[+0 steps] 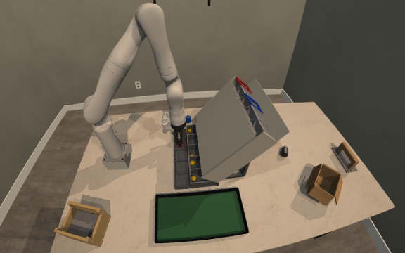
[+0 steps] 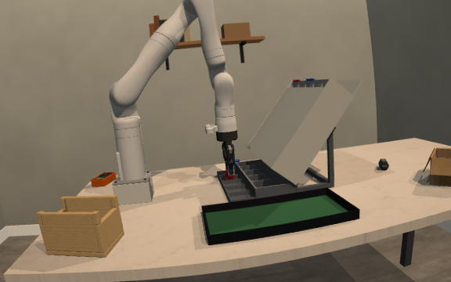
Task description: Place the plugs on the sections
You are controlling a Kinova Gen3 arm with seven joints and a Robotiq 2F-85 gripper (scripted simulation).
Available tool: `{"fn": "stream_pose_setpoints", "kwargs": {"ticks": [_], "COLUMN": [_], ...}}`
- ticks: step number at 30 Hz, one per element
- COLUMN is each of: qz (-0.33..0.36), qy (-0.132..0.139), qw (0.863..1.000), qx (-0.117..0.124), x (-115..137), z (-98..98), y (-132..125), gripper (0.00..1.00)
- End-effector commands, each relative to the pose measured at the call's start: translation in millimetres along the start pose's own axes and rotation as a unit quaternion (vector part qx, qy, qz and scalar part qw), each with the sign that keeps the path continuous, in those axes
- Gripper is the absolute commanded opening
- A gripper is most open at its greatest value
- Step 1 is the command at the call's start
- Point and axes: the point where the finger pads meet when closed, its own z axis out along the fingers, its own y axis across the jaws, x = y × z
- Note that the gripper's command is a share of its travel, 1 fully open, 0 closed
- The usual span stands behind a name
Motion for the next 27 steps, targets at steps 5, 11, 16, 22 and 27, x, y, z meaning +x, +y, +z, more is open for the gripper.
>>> {"fn": "stream_pose_setpoints", "kwargs": {"ticks": [5,11,16,22,27], "qz": [-0.003,-0.003,-0.003,-0.003,-0.002], "qy": [0.0,0.001,0.001,0.001,0.0], "qw": [1.0,1.0,1.0,1.0,1.0], "qx": [0.0,0.0,0.0,0.0,0.001], "x": [1,1,1,1,1], "z": [-3.2,-23.1,-23.1,-23.1,-43.9], "y": [0,0,0,0,0], "gripper": [0.65,0.65,0.65,0.65,0.65]}}
